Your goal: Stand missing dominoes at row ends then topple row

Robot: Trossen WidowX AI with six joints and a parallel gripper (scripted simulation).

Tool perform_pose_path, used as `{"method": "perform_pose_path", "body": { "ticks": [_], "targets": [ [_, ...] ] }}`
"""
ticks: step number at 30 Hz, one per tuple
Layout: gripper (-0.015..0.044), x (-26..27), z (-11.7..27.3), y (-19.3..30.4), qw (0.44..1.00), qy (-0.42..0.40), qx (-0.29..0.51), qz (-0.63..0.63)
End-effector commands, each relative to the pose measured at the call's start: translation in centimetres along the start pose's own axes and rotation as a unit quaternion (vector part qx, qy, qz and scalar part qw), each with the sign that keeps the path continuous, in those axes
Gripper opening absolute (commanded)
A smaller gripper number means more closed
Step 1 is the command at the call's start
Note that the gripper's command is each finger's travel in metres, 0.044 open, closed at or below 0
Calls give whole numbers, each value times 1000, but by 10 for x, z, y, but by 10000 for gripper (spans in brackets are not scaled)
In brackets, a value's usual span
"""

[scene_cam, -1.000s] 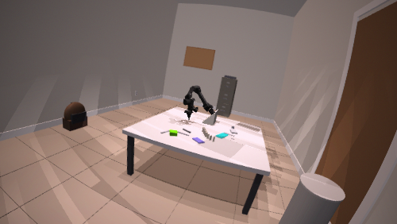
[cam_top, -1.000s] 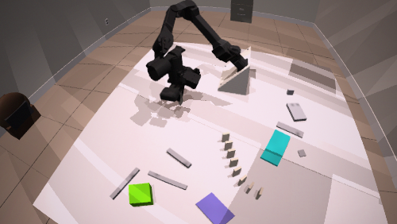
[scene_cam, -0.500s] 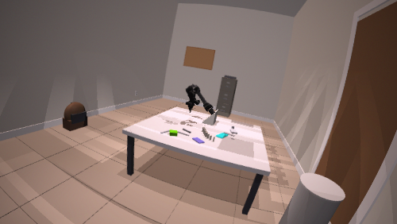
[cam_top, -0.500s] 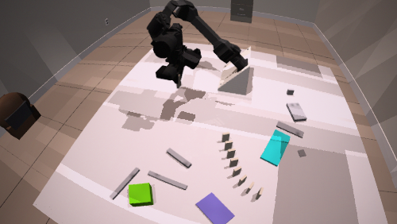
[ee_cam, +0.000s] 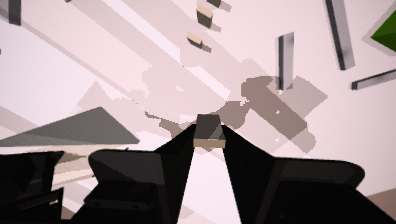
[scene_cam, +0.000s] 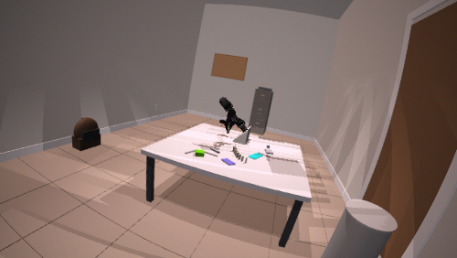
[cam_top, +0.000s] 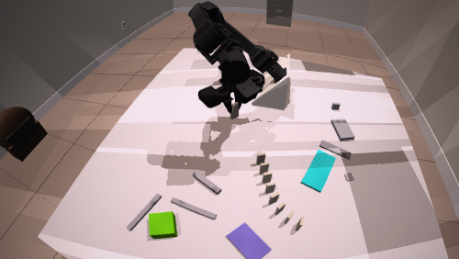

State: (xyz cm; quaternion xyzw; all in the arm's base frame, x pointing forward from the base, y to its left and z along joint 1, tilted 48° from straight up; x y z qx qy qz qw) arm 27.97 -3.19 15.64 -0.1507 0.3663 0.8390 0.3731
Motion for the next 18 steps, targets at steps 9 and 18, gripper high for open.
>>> {"method": "perform_pose_path", "body": {
  "ticks": [9, 18],
  "targets": [
    [107, 45, -4, -69, 976, 3, 12, -218],
    [107, 44, -19, -72, 976, 2, 11, -218]
  ]
}}
Point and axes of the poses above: the point midway between the two fingers, 35 mm back from their tips, its own z axis back along the fingers, its own x axis across the jaws, y = z × x, the point moved 3 cm from there along z, back along the fingers, and after that the axes turned 4 degrees about -z, right-handed, at the moved point
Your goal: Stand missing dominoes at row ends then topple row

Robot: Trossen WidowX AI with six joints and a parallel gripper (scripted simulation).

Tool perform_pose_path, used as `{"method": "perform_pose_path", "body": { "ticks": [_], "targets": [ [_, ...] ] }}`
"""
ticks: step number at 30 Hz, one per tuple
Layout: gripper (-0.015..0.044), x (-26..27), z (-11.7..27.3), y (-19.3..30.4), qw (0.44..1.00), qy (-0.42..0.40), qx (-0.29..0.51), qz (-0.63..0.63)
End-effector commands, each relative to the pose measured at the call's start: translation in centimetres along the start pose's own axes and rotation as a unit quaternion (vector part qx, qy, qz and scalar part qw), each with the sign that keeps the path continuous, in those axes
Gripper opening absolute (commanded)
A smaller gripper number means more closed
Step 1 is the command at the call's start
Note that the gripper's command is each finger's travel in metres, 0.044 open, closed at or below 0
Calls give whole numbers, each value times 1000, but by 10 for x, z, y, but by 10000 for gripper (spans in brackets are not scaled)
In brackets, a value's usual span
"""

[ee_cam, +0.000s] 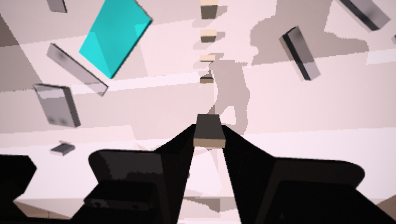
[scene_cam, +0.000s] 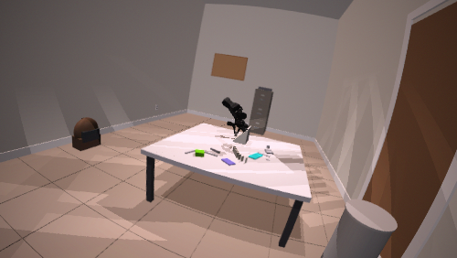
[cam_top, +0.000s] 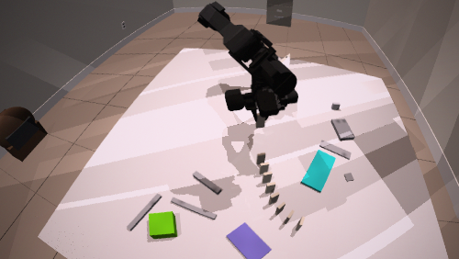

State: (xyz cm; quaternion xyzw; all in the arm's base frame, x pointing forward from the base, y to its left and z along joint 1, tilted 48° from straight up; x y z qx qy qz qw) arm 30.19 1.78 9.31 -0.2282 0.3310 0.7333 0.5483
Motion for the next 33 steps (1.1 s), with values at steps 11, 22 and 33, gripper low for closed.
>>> {"method": "perform_pose_path", "body": {
  "ticks": [11, 22, 33],
  "targets": [
    [107, 1, -77, -5, 1000, -3, 3, 2],
    [107, -1, -128, 4, 1000, 4, 6, 1],
    [107, -1, -129, 5, 1000, 4, 7, 1]
  ]
}}
Point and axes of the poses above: the point midway between the two fingers, 35 mm back from their tips, its own z axis back along the fingers, its own x axis across the jaws, y = z × x, the point moved 3 cm from there along z, back along the fingers, and after that the axes turned 4 degrees about -z, right-handed, at the moved point
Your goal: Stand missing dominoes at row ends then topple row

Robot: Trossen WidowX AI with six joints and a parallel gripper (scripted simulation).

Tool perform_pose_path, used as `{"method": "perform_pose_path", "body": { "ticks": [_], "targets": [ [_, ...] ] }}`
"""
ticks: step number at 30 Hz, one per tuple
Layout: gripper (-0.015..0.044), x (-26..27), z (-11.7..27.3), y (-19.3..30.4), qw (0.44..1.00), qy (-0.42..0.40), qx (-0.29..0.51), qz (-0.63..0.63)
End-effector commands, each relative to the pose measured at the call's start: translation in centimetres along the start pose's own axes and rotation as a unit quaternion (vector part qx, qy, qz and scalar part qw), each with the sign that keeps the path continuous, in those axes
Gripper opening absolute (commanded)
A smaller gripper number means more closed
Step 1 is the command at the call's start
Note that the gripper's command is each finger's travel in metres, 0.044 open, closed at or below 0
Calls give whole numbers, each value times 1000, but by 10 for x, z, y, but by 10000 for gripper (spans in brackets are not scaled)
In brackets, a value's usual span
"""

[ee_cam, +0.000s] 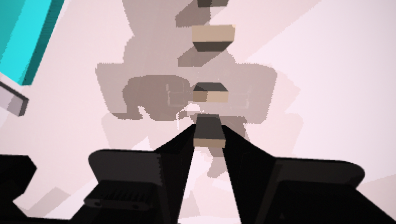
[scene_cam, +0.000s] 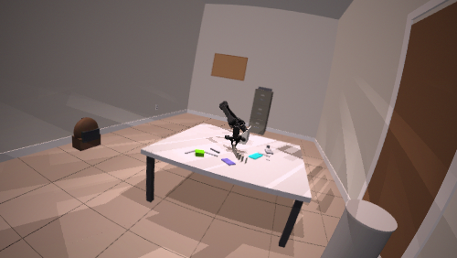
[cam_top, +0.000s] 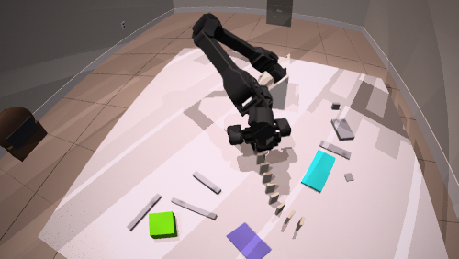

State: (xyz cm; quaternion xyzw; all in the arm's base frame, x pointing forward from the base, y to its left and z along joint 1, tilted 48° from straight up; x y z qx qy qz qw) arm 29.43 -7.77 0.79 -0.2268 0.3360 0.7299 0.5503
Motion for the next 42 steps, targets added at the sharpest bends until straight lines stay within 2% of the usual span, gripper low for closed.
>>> {"method": "perform_pose_path", "body": {
  "ticks": [1, 13, 17, 23, 25, 30, 32, 36, 39, 42],
  "targets": [
    [133, 0, -1, 0, 1000, 2, 1, 3],
    [440, 0, -1, 0, 1000, 2, 1, 3],
    [440, 0, 9, -2, 1000, 0, -1, 3],
    [440, 2, 107, -6, 1000, -5, -3, 1],
    [440, 1, 129, -1, 1000, -3, -1, 1],
    [440, 1, 131, -1, 1000, -3, -1, 0],
    [387, 1, 128, 1, 999, -3, -1, -36],
    [282, -1, 110, 9, 969, -3, 0, -248],
    [204, -1, 96, 17, 914, -2, 0, -406],
    [125, -2, 83, 25, 833, -1, 0, -553]
  ]
}}
Point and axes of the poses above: the point midway between the two fingers, 35 mm back from their tips, its own z axis back along the fingers, its own x axis across the jaws, y = z × x, the point moved 3 cm from there along z, back along the fingers, and after that the axes turned 4 degrees about -z, right-handed, at the moved point
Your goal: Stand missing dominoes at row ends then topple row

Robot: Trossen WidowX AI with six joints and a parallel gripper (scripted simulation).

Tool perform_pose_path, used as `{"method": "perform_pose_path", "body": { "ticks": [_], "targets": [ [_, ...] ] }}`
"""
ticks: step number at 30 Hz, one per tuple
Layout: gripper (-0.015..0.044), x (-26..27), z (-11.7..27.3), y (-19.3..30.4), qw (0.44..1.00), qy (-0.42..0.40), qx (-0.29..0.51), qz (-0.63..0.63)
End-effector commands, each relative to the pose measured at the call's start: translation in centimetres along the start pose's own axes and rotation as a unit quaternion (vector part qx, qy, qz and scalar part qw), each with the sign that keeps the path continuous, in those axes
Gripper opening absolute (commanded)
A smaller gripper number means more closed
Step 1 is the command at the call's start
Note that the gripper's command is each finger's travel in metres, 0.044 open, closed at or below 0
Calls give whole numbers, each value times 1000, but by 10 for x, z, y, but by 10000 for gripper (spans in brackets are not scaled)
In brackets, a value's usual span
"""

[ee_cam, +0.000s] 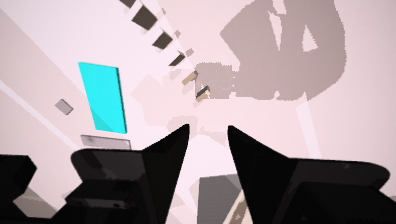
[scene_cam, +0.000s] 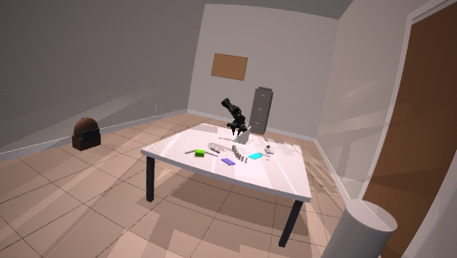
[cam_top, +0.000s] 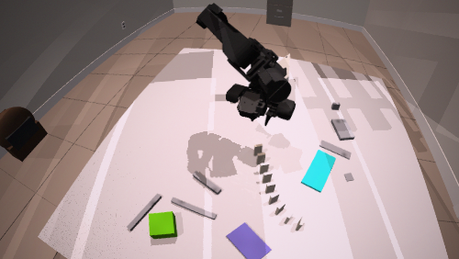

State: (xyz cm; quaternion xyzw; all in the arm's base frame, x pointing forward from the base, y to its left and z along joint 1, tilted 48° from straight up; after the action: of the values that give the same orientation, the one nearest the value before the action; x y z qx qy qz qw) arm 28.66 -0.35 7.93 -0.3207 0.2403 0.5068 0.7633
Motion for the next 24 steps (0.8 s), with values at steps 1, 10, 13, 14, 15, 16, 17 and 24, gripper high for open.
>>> {"method": "perform_pose_path", "body": {
  "ticks": [1, 10, 13, 14, 15, 16, 17, 24],
  "targets": [
    [99, -12, -24, 11, 954, 3, -4, -300],
    [0, -17, -35, 17, 903, 3, -5, -429],
    [0, -17, -35, 17, 903, 3, -5, -429],
    [0, -17, -35, 17, 903, 3, -5, -429],
    [0, -17, -35, 17, 903, 3, -5, -429],
    [0, -17, -35, 17, 903, 3, -5, -429],
    [0, -17, -35, 17, 903, 3, -5, -429],
    [0, -17, -35, 17, 903, 3, -5, -429]
  ]
}}
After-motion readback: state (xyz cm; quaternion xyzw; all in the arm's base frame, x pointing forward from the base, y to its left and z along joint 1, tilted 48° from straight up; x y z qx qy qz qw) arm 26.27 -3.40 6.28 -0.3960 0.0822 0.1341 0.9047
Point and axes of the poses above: the point midway between the two fingers, 35 mm back from their tips, its own z axis back along the fingers, its own x axis across the jaws, y = z × x, the point moved 3 cm from there along z, back along the fingers, and after that the axes turned 4 degrees about -z, right-handed, at the moved point
